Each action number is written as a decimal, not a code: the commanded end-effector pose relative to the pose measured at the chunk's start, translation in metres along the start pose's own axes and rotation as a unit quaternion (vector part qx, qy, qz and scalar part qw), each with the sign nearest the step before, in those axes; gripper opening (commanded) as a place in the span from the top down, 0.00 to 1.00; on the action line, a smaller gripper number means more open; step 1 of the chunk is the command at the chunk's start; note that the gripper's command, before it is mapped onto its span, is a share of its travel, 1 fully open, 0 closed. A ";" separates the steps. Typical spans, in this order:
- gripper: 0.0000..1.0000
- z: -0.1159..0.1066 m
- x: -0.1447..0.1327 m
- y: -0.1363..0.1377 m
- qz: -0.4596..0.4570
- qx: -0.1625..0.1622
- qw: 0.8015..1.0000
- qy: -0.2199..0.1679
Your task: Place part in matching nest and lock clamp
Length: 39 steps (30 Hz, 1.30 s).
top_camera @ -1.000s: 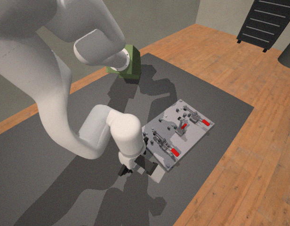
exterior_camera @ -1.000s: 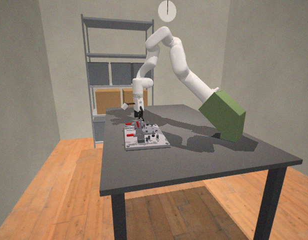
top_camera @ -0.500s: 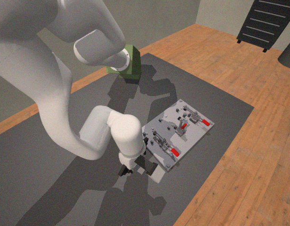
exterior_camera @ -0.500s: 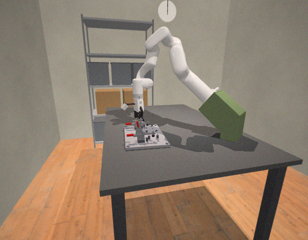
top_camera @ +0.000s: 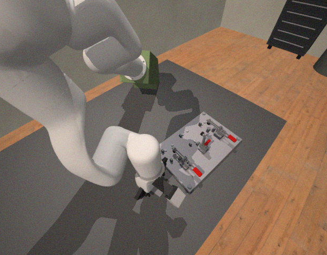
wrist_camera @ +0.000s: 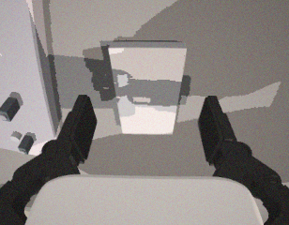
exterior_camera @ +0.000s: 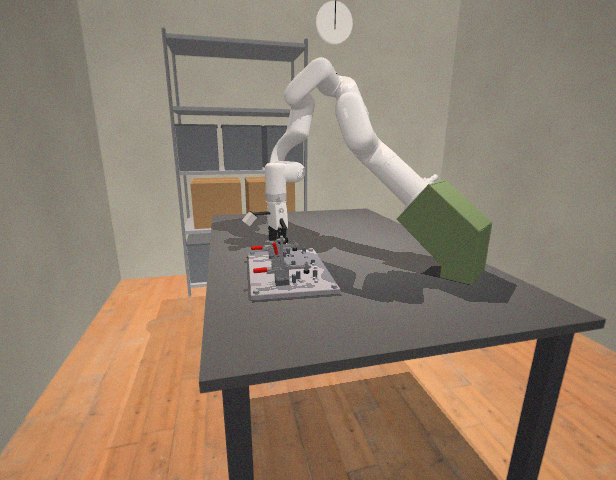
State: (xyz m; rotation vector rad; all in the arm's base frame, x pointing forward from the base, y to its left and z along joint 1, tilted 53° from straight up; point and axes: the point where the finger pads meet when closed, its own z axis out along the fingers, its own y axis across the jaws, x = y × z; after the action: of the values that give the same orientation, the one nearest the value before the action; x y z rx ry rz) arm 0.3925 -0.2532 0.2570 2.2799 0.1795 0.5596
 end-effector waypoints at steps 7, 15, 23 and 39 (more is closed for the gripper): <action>0.00 0.007 0.001 0.001 0.000 -0.001 1.000 0.002; 0.00 0.007 0.001 0.001 0.000 -0.001 1.000 0.002; 1.00 0.007 0.001 0.001 0.000 -0.001 1.000 0.002; 1.00 0.007 0.001 0.001 0.000 -0.001 1.000 0.002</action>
State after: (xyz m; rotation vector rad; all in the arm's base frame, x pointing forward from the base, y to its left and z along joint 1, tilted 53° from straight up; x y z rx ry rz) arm 0.3961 -0.2581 0.2528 2.2778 0.1791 0.5610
